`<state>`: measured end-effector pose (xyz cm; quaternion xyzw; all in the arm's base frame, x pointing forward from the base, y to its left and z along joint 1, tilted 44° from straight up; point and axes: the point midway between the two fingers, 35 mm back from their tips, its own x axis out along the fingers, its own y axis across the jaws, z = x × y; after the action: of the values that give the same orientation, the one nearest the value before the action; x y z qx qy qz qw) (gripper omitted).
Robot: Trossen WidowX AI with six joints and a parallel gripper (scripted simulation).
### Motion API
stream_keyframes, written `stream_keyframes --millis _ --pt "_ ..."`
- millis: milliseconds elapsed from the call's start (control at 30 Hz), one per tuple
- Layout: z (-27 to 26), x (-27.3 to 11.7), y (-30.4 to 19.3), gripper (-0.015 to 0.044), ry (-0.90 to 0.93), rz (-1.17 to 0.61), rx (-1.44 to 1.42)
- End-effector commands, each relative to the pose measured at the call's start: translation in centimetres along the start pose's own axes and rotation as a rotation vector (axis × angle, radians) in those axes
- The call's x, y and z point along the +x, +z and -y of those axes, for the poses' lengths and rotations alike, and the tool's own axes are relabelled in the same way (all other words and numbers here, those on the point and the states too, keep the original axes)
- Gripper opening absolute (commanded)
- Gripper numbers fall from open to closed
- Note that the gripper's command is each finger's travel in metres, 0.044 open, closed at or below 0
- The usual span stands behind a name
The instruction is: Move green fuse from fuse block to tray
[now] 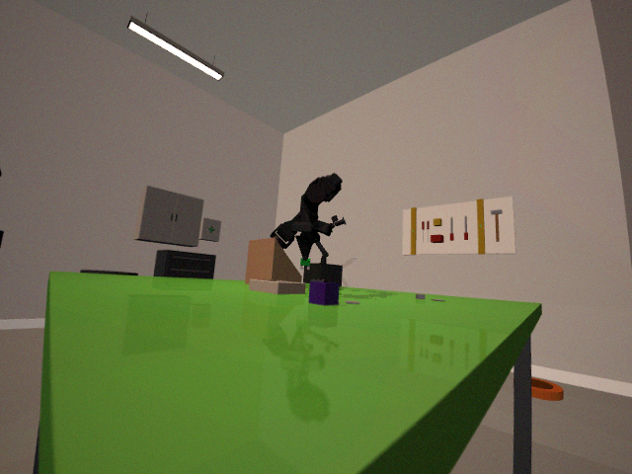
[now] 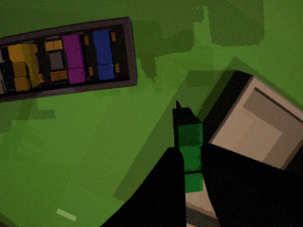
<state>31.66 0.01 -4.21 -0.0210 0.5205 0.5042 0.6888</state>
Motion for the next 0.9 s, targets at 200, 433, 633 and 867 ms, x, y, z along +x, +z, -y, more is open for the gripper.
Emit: stream_keyframes --millis 200,433,633,867 --pt "4.1 0.1 -3.8 0.0000 0.000 -0.004 -0.004" --pt "6.3 0.4 -6.5 0.0000 0.005 -0.001 -0.007" --pt "6.4 0.6 -6.6 0.0000 0.005 -0.001 -0.007" --pt "6.4 1.8 -6.6 0.0000 0.005 -0.001 -0.007"
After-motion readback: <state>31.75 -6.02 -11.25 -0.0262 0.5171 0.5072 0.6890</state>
